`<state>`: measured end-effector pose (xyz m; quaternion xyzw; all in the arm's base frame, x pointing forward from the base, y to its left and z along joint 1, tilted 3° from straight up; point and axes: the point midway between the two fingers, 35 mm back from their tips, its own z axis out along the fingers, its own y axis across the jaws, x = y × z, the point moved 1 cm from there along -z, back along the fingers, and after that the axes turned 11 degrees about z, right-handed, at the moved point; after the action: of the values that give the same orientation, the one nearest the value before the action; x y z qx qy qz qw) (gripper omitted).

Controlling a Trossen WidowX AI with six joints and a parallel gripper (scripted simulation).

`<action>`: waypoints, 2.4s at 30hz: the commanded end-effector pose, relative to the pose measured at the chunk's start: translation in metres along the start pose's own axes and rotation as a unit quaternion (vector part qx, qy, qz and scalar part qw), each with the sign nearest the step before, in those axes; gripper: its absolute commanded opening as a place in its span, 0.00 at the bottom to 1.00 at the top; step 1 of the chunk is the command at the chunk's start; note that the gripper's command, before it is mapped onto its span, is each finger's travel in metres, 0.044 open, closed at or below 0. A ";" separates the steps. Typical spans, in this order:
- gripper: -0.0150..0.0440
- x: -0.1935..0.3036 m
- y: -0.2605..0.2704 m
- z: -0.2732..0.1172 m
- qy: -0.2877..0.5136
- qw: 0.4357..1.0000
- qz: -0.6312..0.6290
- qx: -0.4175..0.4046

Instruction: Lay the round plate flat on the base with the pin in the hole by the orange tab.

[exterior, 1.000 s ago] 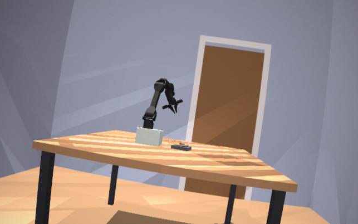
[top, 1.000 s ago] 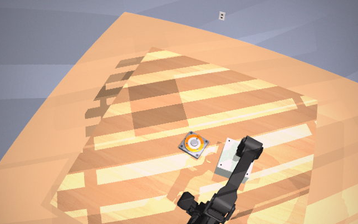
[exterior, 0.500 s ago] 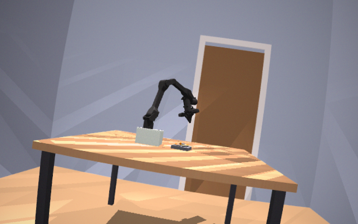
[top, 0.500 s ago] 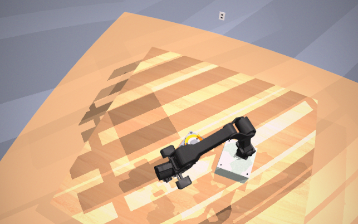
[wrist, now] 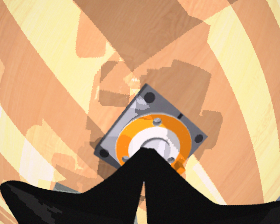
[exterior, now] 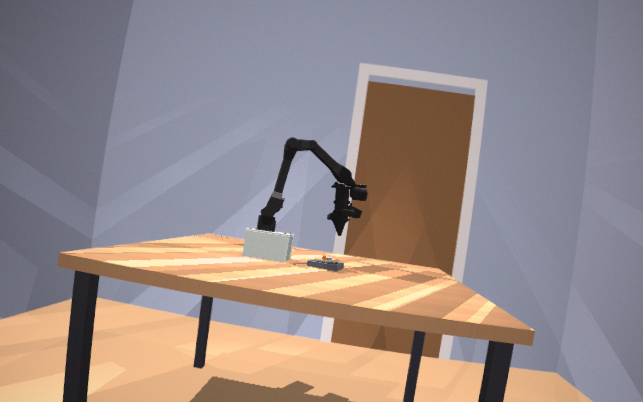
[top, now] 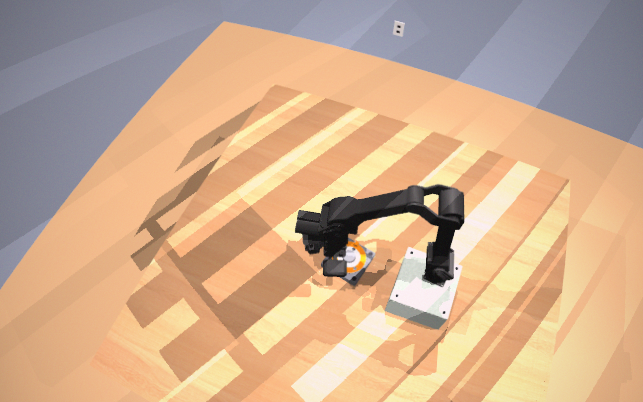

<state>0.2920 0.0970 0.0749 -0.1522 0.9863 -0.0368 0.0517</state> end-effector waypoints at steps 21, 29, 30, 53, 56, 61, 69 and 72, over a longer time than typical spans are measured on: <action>0.25 0.082 -0.079 0.080 0.044 0.980 0.186 -0.056; 0.25 0.083 -0.078 0.097 0.044 0.980 0.186 -0.056; 0.25 0.082 -0.078 0.097 0.044 0.980 0.186 -0.056; 0.25 0.056 -0.089 0.101 0.042 0.980 0.186 -0.056; 0.25 0.053 -0.089 0.101 0.042 0.980 0.186 -0.056; 0.25 0.046 -0.089 0.101 0.042 0.980 0.186 -0.056; 0.25 0.035 -0.087 0.100 0.041 0.980 0.186 -0.056; 0.25 0.030 -0.086 0.099 0.041 0.980 0.186 -0.056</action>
<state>0.2962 -0.0035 -0.0194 0.0320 0.9992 0.0206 0.0079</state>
